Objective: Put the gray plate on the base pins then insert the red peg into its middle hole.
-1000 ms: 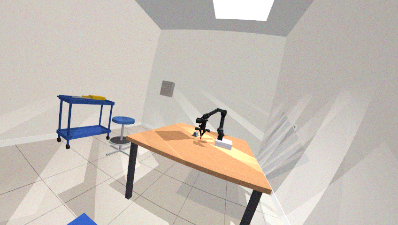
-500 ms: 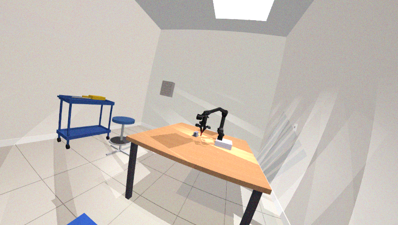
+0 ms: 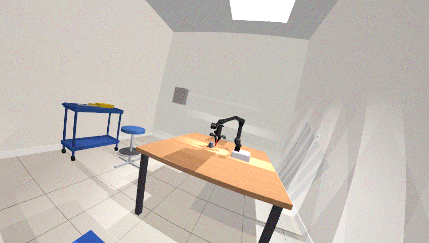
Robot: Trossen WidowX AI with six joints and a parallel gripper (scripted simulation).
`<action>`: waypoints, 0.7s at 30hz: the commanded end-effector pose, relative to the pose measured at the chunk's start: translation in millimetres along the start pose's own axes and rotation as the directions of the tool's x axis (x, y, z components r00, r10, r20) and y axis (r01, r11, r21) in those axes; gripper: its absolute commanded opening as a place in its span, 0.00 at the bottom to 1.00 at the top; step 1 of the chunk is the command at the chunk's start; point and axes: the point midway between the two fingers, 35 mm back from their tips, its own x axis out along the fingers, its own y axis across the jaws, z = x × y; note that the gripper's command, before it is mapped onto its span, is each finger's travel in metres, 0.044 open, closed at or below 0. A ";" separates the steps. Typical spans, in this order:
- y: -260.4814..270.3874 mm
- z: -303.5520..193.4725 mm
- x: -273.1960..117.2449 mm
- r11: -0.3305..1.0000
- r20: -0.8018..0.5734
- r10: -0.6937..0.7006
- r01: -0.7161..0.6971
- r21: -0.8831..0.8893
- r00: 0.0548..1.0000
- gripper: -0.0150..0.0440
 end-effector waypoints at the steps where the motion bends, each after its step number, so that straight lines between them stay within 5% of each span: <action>1: 5.4 10.4 -0.5 1.000 0.004 -0.001 0.001 -0.003 1.000 0.25; 21: 21.1 65.3 -2.9 1.000 0.004 0.002 -0.002 -0.006 1.000 0.25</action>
